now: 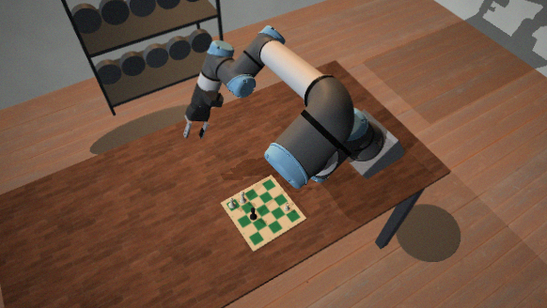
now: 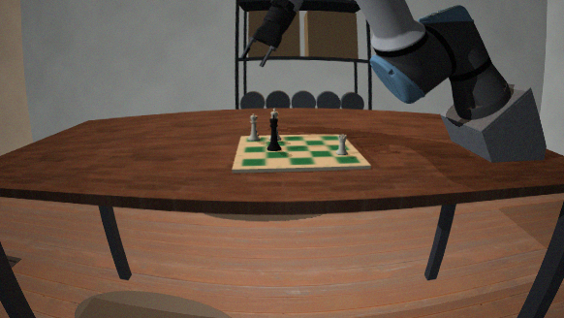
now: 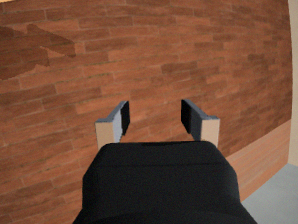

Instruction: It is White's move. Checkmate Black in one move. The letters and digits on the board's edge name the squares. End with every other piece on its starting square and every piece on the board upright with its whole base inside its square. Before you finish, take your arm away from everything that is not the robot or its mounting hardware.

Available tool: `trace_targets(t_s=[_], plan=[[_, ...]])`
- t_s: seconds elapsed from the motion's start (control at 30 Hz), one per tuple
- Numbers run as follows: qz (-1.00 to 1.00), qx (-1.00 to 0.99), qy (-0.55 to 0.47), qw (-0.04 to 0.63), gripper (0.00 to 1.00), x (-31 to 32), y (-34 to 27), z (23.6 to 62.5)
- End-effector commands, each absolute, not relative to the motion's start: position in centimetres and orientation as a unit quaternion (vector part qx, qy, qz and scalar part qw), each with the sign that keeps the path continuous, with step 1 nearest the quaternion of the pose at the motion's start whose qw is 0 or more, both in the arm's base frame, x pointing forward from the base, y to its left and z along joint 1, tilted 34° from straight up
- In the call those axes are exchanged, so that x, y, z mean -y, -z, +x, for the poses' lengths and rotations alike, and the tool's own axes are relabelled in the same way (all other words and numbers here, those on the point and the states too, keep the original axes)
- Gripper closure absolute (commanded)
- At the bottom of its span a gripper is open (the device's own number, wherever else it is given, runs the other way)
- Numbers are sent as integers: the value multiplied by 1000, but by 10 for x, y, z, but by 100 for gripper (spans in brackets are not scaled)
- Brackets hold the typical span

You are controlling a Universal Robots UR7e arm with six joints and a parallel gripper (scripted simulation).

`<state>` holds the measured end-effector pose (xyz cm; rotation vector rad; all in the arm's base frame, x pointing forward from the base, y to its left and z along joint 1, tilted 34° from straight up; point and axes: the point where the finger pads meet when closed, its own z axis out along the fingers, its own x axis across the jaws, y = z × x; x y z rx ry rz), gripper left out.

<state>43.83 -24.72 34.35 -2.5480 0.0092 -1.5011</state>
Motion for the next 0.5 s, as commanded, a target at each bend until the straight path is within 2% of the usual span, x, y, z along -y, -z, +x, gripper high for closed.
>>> trace_targets(t_s=[0.0,0.13,0.47], plan=[[-863,20,486,136,0,238,-331,437],[-865,37,471,168,0,232,-322,436],[-860,110,395,303,0,205,-279,433]])
